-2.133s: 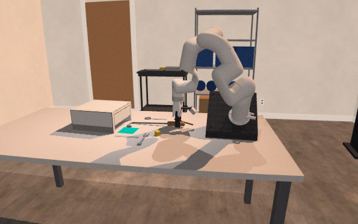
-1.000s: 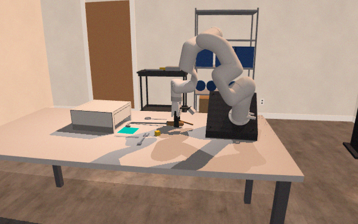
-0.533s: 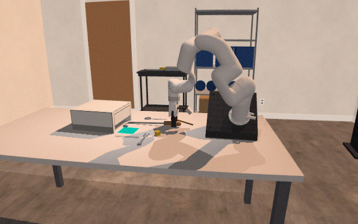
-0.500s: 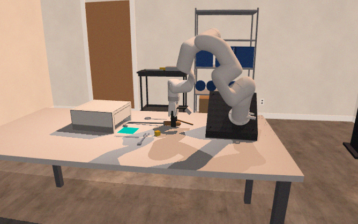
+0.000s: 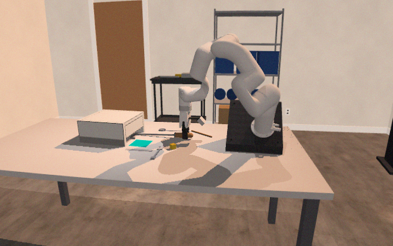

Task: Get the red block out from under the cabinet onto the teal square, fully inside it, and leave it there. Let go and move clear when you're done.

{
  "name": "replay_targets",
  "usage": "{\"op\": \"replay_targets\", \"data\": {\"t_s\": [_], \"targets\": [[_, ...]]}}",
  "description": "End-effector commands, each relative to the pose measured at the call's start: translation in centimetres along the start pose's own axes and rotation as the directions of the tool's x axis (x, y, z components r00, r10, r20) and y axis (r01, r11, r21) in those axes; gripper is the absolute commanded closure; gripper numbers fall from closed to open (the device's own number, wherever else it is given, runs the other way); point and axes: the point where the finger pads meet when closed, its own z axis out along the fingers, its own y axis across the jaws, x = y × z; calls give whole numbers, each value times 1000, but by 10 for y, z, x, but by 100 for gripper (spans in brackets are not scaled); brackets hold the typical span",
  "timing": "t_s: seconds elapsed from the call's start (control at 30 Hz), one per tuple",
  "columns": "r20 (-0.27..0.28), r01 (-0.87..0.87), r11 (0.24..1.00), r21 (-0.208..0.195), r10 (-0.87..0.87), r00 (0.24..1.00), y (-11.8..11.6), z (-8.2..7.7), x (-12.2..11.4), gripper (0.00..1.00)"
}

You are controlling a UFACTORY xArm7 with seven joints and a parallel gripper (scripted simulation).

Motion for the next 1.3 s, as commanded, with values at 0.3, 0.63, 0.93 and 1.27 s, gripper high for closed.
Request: {"op": "replay_targets", "data": {"t_s": [0.3,0.63,0.93,1.27], "targets": [[3,0,1000,3,0,1000,-1,-2,-35,100],[3,0,1000,3,0,1000,-2,-2,-67,100],[3,0,1000,3,0,1000,-2,-2,-88,100],[3,1,1000,3,-1,1000,-2,-2,-115,100]]}}
